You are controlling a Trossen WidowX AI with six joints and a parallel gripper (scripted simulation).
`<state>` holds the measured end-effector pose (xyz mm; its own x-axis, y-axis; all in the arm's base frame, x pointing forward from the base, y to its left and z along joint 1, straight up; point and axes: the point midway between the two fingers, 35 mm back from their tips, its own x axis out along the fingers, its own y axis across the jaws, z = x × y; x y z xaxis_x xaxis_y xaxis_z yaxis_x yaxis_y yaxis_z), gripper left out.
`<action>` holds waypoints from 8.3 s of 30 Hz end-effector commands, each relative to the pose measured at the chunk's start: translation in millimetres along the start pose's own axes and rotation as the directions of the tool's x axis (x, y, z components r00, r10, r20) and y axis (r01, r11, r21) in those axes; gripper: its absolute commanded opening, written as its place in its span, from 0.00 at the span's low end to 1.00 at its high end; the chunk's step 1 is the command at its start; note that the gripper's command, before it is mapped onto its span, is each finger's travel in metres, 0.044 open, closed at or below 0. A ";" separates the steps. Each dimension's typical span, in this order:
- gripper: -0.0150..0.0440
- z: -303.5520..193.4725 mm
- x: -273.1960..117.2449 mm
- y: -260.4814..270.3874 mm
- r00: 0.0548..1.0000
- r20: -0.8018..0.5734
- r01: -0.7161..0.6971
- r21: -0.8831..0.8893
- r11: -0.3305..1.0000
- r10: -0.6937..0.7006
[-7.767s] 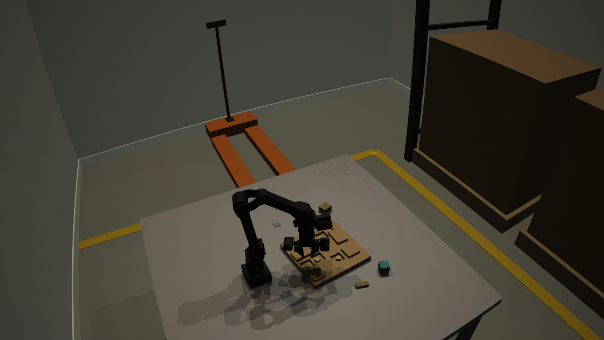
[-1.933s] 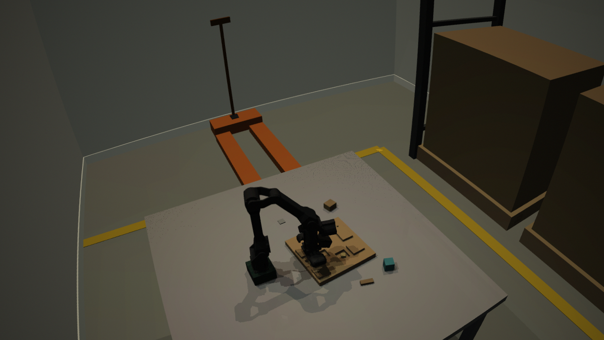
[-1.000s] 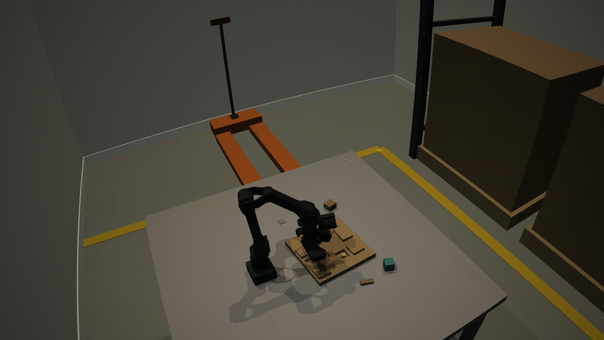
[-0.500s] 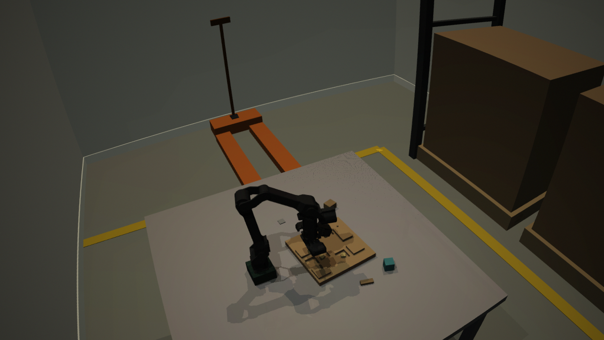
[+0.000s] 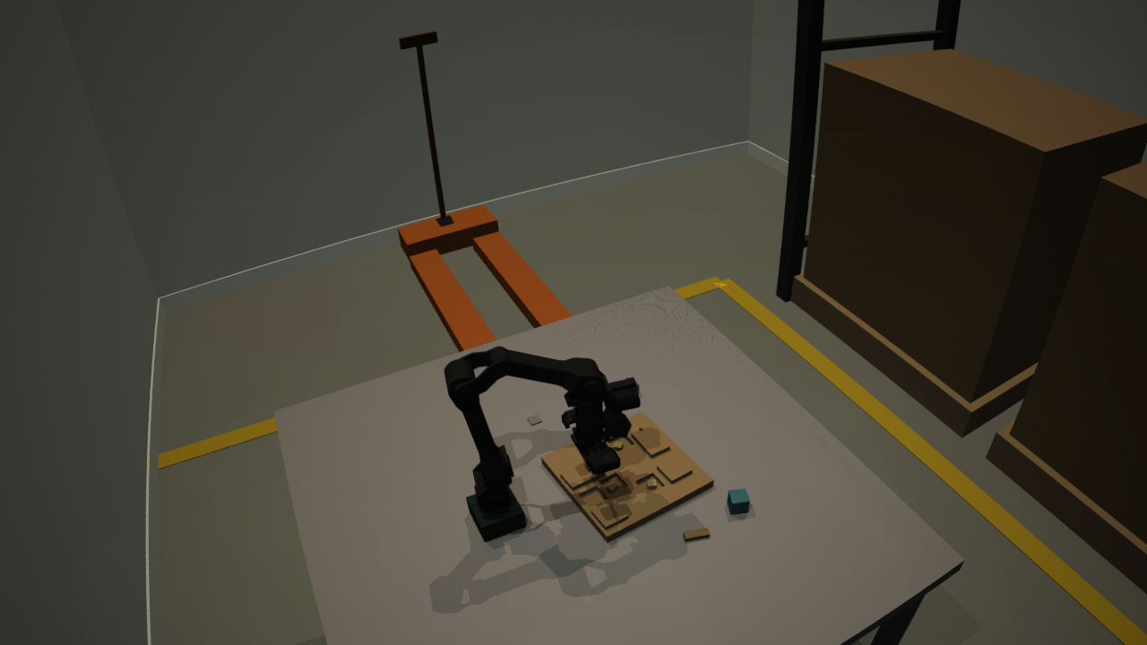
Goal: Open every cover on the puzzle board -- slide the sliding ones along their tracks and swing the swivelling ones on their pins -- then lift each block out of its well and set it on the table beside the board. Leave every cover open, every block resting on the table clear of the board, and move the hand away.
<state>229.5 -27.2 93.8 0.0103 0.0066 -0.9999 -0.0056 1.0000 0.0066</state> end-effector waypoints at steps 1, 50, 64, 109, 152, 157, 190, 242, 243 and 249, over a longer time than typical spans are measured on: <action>0.39 8.6 -3.8 10.8 1.000 0.009 0.004 0.003 1.000 -0.004; 0.39 28.4 -6.4 176.5 1.000 0.010 -0.010 0.003 1.000 0.010; 0.39 13.0 -5.1 227.3 1.000 0.009 -0.014 0.003 1.000 0.014; 0.39 9.2 54.1 249.5 1.000 0.008 -0.016 0.003 1.000 0.016; 0.79 6.7 100.1 248.0 1.000 0.007 -0.019 -0.003 1.000 0.019; 1.00 6.8 98.1 248.1 1.000 0.007 -0.019 -0.003 1.000 0.019; 0.73 19.5 23.7 222.7 1.000 0.009 -0.014 0.107 0.994 0.014; 0.25 47.3 25.2 -1.2 1.000 0.012 0.009 -0.449 0.893 -0.004; 0.25 47.2 25.1 -1.5 1.000 0.012 0.009 -0.462 0.887 -0.004; 0.25 48.2 25.1 -0.4 1.000 0.012 0.009 -0.462 0.887 -0.004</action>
<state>281.5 -18.5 70.3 0.0279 0.0055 -0.9996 -0.1633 0.9866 0.0009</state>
